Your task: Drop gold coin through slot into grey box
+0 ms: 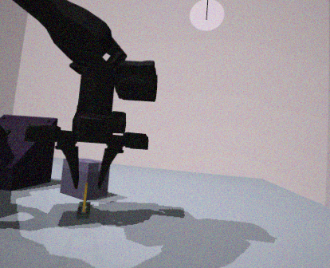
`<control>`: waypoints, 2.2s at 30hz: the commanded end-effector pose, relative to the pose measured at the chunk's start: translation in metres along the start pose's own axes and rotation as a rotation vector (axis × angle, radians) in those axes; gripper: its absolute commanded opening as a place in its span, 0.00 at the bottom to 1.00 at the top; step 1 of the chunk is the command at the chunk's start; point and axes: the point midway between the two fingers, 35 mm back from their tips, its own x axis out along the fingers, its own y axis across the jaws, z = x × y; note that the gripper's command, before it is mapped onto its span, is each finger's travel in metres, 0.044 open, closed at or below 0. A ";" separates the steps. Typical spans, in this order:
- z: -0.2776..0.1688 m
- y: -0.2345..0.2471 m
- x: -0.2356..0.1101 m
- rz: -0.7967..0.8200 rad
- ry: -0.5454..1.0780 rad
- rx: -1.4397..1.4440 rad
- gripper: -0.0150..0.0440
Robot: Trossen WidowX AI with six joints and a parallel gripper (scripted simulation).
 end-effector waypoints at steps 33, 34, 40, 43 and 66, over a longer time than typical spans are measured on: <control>0.000 -0.003 0.028 -0.010 -0.005 -0.008 0.25; -0.001 -0.002 0.027 -0.007 -0.004 -0.012 0.25; -0.004 0.003 0.017 0.026 0.001 -0.046 0.25; -0.004 0.004 0.013 0.025 0.002 -0.044 0.25; -0.002 0.003 -0.043 0.002 0.004 -0.018 0.25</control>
